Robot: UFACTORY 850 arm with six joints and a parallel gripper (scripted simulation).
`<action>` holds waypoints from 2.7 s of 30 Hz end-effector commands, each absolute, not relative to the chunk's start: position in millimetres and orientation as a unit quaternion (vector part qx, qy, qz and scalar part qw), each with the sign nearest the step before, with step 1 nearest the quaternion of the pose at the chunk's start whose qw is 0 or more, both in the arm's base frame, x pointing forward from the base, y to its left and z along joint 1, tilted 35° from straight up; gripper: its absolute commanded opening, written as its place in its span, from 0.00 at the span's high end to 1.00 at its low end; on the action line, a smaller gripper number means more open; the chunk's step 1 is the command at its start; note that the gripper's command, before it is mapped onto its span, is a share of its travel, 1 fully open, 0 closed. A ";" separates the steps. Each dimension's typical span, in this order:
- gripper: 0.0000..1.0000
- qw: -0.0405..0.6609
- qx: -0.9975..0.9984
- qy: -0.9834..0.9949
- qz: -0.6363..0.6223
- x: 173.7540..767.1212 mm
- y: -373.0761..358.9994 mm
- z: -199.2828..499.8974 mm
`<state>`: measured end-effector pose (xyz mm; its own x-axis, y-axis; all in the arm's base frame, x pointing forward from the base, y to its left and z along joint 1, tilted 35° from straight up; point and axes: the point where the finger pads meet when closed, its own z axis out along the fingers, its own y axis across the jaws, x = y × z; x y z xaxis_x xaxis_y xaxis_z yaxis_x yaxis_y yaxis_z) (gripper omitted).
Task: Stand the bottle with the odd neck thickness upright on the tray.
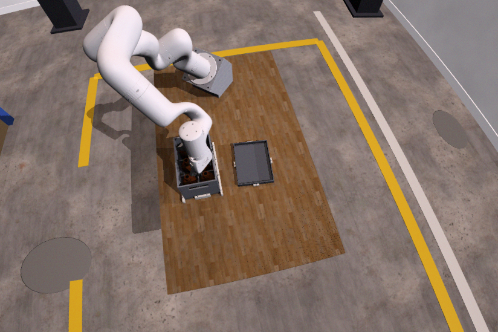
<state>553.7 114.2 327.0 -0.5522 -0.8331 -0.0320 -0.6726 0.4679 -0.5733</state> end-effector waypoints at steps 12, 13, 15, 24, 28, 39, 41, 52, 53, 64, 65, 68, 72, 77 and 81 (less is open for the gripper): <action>0.35 0.157 -0.447 0.842 -0.258 563.3 109.4 312.8; 0.35 0.157 -0.447 0.842 -0.258 563.8 109.1 312.0; 0.35 0.157 -0.447 0.842 -0.258 564.8 108.6 310.5; 0.35 0.157 -0.447 0.842 -0.258 567.1 107.2 306.6; 0.35 0.157 -0.447 0.842 -0.258 567.5 107.0 306.0; 0.35 0.157 -0.447 0.842 -0.258 567.7 106.9 305.7; 0.35 0.157 -0.447 0.842 -0.258 567.7 106.9 305.7; 0.35 0.157 -0.447 0.842 -0.258 568.0 107.0 305.9; 0.35 0.157 -0.447 0.842 -0.258 568.0 107.0 305.9; 0.35 0.157 -0.447 0.842 -0.258 568.3 107.1 306.0; 0.35 0.157 -0.447 0.842 -0.258 568.3 107.1 306.0; 0.35 0.157 -0.447 0.842 -0.258 568.3 107.1 306.0; 0.35 0.157 -0.447 0.842 -0.258 568.3 107.1 306.0; 0.35 0.157 -0.447 0.842 -0.258 568.3 107.1 306.0; 0.35 0.157 -0.447 0.842 -0.258 568.4 107.0 305.9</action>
